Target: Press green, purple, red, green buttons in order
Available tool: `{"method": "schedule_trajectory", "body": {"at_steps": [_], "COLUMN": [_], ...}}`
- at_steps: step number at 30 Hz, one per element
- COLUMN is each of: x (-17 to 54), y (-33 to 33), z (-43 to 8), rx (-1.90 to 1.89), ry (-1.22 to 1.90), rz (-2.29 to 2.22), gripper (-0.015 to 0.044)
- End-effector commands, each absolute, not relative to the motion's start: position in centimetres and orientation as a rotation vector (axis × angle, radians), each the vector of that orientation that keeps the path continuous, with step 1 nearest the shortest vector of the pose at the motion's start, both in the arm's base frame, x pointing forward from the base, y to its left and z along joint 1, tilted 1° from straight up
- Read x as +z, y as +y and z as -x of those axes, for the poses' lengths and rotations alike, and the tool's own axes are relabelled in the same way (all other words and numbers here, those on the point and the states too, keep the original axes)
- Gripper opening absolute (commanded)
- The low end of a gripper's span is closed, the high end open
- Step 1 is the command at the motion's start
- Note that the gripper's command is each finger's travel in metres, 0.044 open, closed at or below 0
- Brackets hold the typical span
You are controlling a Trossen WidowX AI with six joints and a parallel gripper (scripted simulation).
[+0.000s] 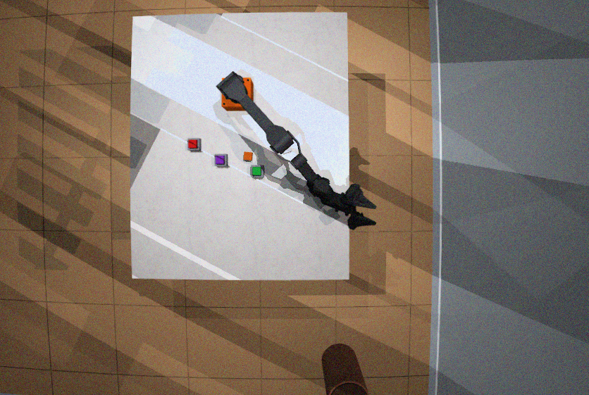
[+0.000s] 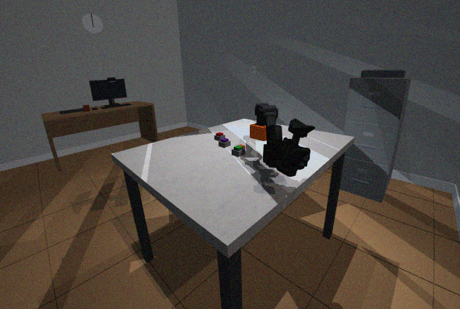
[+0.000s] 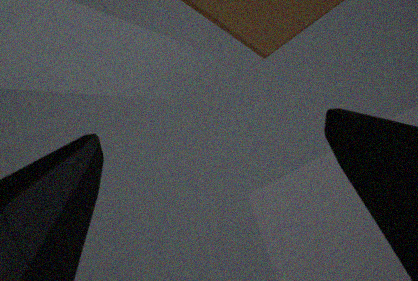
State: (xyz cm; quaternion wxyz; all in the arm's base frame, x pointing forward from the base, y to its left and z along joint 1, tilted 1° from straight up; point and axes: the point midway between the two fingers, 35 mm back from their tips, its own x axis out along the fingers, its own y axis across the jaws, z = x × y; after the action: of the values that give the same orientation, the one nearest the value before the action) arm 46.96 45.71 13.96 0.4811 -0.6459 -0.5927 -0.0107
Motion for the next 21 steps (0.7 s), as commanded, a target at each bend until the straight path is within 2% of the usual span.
{"method": "schedule_trajectory", "body": {"at_steps": [1,4,10,14,21], "x": [14.0,14.2,12.3,10.9,9.2], "y": [45.7,44.4,37.6,32.6,25.8], "z": [-47.3,-51.3,-57.2,-57.1,-54.3], "rx": [-0.004,0.275,0.708,0.777,0.739], "ry": [-1.431,-1.198,-0.458,-0.061,0.409], "rz": [1.571,1.494,1.175,0.968,0.697], "gripper": [0.0400,0.0400,0.0400,0.0400,0.0400]}}
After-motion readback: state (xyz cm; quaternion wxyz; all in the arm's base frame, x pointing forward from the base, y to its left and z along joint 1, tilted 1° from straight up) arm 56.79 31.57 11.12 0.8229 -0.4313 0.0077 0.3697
